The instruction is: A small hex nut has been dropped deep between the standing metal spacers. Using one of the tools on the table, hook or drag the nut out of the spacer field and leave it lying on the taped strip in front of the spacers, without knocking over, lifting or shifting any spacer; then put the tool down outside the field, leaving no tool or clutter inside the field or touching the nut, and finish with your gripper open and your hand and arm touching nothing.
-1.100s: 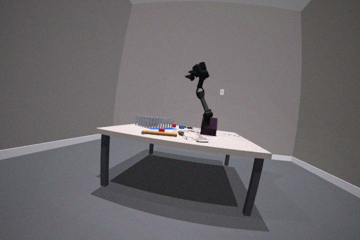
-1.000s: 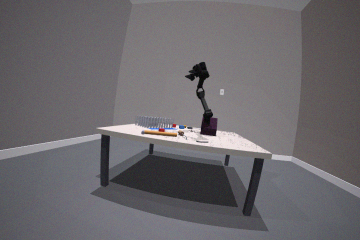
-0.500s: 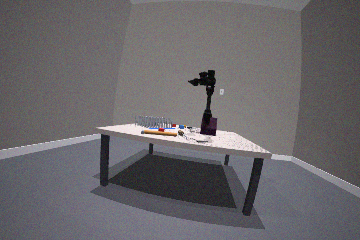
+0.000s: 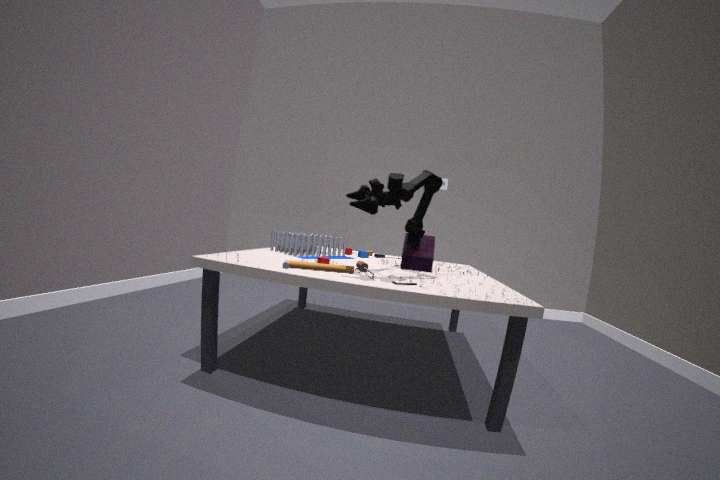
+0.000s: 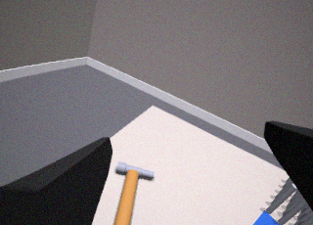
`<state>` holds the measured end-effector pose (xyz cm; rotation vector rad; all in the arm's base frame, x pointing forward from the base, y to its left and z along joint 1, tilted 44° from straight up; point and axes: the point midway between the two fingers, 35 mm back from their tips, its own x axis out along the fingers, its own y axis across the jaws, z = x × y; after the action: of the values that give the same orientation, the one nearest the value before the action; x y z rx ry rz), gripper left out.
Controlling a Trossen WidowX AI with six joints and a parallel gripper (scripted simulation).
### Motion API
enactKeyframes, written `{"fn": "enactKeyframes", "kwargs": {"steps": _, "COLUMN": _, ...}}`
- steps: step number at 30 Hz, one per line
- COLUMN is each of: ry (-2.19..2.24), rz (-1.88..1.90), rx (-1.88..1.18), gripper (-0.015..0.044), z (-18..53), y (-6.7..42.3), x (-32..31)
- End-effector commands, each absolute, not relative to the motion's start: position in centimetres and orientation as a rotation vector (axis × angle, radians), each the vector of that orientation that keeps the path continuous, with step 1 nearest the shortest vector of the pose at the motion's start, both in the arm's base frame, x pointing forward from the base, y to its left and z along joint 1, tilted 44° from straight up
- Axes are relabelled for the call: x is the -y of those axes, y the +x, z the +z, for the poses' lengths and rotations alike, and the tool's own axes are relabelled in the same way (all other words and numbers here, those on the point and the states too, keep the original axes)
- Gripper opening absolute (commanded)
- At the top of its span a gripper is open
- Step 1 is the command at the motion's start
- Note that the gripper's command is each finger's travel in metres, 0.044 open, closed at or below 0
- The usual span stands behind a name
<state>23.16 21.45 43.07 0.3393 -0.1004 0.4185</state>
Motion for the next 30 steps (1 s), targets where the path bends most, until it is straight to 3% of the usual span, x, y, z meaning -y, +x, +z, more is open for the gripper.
{"fn": "enactKeyframes", "kwargs": {"steps": 1, "ry": 0.273, "rz": 0.366, "rx": 0.046, "gripper": 0.044, "z": 39.0, "y": 27.2, "x": -21.7}}
{"fn": "enactKeyframes", "kwargs": {"steps": 16, "ry": 0.226, "rz": 0.156, "rx": -0.249, "gripper": 0.044, "z": 21.2, "y": 39.3, "x": -13.0}}
{"fn": "enactKeyframes", "kwargs": {"steps": 26, "ry": 0.323, "rz": -0.005, "rx": -0.512, "gripper": 0.044, "z": 6.9, "y": 40.1, "x": -2.5}}
{"fn": "enactKeyframes", "kwargs": {"steps": 30, "ry": 0.335, "rz": -0.016, "rx": -0.529, "gripper": 0.044, "z": 6.0, "y": 39.8, "x": -1.8}}
